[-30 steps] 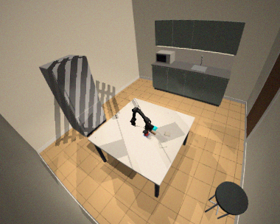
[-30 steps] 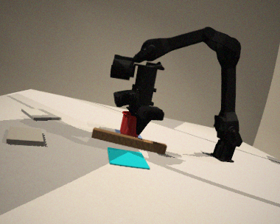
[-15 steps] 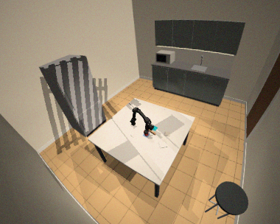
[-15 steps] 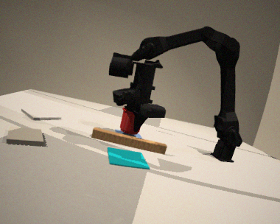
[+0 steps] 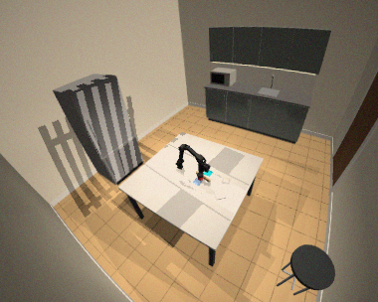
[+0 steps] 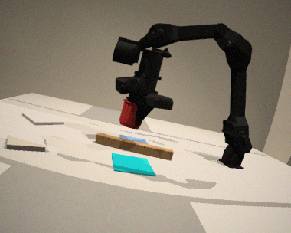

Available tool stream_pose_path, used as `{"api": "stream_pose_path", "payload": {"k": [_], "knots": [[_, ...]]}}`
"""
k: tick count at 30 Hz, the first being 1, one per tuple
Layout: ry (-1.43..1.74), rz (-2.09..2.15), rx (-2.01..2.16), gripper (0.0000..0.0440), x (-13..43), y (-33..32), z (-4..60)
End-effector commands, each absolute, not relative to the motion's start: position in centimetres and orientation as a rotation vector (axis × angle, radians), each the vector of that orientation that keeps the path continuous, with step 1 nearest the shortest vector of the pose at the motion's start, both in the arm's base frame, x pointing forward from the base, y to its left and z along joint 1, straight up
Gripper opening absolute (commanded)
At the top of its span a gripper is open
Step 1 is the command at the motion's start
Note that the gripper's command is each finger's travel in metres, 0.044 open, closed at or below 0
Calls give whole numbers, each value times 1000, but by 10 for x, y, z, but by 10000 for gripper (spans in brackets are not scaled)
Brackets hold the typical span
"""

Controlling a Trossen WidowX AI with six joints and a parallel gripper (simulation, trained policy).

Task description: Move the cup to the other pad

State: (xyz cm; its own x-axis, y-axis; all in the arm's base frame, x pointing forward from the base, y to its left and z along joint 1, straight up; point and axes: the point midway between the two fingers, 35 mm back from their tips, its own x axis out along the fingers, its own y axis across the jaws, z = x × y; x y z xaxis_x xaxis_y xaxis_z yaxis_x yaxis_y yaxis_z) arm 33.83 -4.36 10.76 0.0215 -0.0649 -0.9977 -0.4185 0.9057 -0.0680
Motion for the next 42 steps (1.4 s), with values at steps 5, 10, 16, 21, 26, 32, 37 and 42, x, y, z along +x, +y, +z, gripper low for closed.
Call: {"api": "stream_pose_path", "payload": {"k": [5, 10, 16, 21, 26, 32, 37, 42], "knots": [[1483, 309, -415, 0, 350, -22, 123], [1452, 328, -435, 0, 356, -4, 127], [1419, 352, -458, 0, 363, 19, 129], [1396, 372, -475, 0, 366, 39, 127], [1376, 393, -491, 0, 368, 59, 124], [1359, 417, -510, 0, 367, 83, 116], [1355, 428, -521, 0, 363, 97, 105], [1359, 426, -527, 0, 357, 105, 90]]}}
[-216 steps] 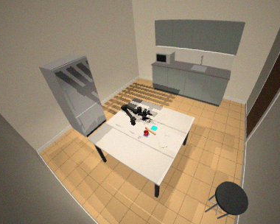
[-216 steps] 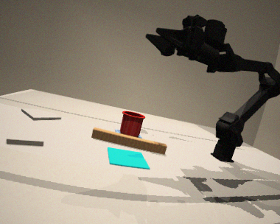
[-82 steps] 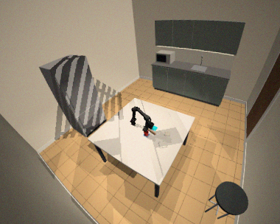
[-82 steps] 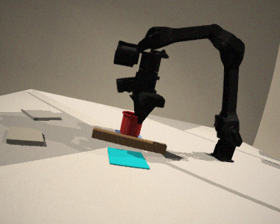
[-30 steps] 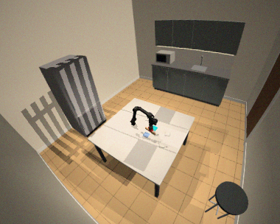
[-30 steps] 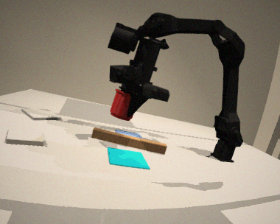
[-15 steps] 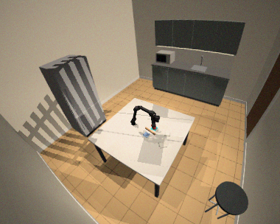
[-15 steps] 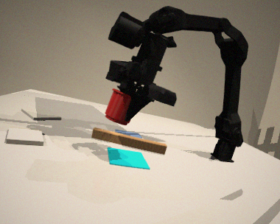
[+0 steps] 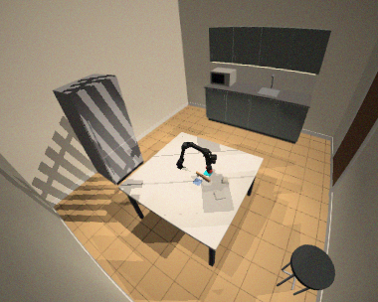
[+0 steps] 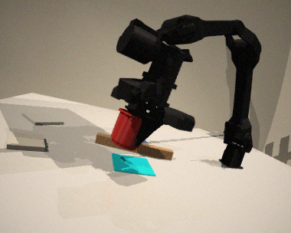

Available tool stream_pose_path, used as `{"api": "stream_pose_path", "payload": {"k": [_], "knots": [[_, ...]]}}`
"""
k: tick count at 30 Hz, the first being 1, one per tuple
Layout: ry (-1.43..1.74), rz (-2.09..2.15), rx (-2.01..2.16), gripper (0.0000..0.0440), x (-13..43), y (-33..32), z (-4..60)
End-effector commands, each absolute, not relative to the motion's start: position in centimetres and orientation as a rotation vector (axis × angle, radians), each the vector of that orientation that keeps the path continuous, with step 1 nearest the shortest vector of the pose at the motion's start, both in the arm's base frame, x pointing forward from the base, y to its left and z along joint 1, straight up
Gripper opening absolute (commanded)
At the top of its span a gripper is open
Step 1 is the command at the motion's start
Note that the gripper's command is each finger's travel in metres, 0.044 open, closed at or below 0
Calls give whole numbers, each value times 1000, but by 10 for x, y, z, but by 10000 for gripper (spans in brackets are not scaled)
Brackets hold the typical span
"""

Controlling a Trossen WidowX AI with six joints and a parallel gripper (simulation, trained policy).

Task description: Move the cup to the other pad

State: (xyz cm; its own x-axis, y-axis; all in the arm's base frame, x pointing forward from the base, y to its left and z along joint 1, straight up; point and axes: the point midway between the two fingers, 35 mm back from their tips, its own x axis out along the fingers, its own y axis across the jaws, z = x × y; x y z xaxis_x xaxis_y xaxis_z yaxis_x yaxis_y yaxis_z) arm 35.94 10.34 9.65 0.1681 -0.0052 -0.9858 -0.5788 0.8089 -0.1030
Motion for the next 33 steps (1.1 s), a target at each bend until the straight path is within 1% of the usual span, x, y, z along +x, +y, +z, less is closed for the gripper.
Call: {"api": "stream_pose_path", "payload": {"k": [1, 9, 16, 17, 20, 33], "knots": [[1360, 426, -527, 0, 356, 106, 87], [1383, 417, -532, 7, 344, 109, 66], [1349, 418, -519, 50, 346, 110, 67], [1341, 418, -514, 61, 347, 110, 69], [1310, 419, -497, 115, 351, 111, 76], [1241, 448, -455, 164, 341, 111, 104]]}}
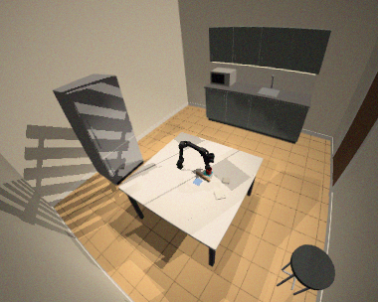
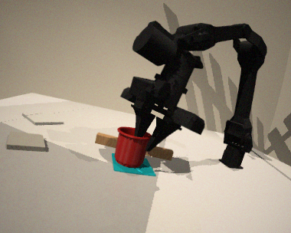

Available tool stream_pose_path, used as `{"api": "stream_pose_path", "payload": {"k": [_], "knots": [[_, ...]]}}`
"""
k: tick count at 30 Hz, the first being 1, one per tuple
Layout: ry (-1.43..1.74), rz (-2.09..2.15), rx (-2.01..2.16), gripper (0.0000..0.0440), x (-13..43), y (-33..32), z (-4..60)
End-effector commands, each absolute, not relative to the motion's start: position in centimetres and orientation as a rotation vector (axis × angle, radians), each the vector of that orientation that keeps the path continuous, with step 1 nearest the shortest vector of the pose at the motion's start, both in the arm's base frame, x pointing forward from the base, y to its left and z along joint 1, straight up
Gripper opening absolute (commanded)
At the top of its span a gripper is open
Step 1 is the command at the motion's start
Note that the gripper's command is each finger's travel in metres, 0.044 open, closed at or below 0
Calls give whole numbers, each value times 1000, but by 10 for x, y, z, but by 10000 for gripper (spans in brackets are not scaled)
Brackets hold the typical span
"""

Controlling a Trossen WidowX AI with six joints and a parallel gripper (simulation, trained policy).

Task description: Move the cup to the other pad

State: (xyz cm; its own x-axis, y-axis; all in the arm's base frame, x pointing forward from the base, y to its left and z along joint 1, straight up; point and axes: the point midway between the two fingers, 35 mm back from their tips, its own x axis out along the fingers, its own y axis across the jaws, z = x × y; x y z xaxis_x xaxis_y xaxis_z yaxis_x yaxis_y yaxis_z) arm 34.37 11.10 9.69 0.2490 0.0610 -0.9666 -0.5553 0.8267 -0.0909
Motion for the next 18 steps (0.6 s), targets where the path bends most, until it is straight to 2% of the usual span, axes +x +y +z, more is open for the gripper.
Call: {"api": "stream_pose_path", "payload": {"k": [1, 11, 14, 18], "knots": [[1235, 449, -451, 169, 341, 111, 107], [1169, 450, -415, 221, 336, 111, 136], [1144, 446, -408, 258, 337, 110, 146], [1118, 436, -393, 351, 338, 107, 159]]}}
